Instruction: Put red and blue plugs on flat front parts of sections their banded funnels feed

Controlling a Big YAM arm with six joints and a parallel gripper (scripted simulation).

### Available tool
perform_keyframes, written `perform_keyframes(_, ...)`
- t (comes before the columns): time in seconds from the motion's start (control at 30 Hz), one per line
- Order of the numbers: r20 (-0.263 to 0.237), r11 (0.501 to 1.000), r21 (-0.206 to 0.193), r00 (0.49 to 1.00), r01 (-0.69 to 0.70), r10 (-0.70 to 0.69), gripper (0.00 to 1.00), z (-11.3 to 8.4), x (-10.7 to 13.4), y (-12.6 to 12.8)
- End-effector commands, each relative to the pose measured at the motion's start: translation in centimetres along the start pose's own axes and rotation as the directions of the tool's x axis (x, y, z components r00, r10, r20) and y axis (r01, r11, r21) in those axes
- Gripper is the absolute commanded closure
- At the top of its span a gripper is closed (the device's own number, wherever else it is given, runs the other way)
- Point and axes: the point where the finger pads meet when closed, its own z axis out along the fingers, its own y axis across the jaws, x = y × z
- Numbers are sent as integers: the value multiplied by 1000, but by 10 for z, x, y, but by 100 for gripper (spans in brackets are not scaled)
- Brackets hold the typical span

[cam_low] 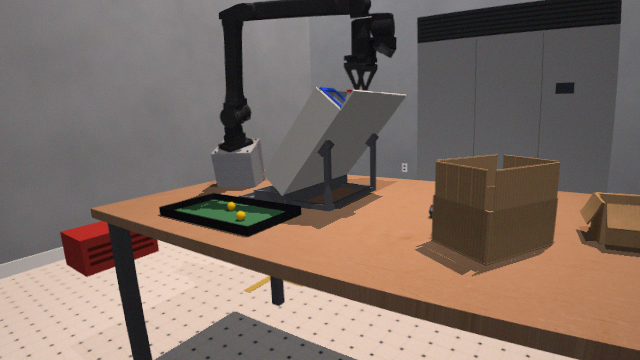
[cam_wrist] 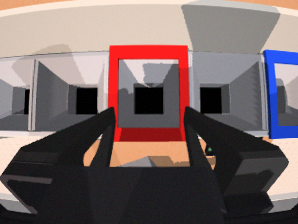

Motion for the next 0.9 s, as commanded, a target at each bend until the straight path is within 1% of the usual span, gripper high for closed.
perform_keyframes(0.0, 61, 1000, -12, 998, -14, 15, 44, -20, -13, -8)
perform_keyframes(0.23, 62, 1000, -13, 998, -14, 15, 44, -20, -13, -8)
perform_keyframes(0.27, 67, 1000, -14, 998, -15, 16, 44, -23, -14, -8)
perform_keyframes(0.3, 76, 1000, -15, 997, -17, 18, 44, -30, -16, -8)
perform_keyframes(0.37, 67, 1000, -14, 998, -14, 14, 44, -36, -12, -6)
perform_keyframes(0.47, 75, 1000, -18, 997, -14, 15, 44, -48, -10, 0)
perform_keyframes(0.53, 75, 1000, -18, 997, -14, 15, 44, -48, -10, 0)
perform_keyframes(0.73, 75, 1000, -18, 997, -14, 15, 44, -63, -9, 0)
perform_keyframes(0.87, 71, 1000, -17, 997, -13, 14, 44, -64, -9, 1)
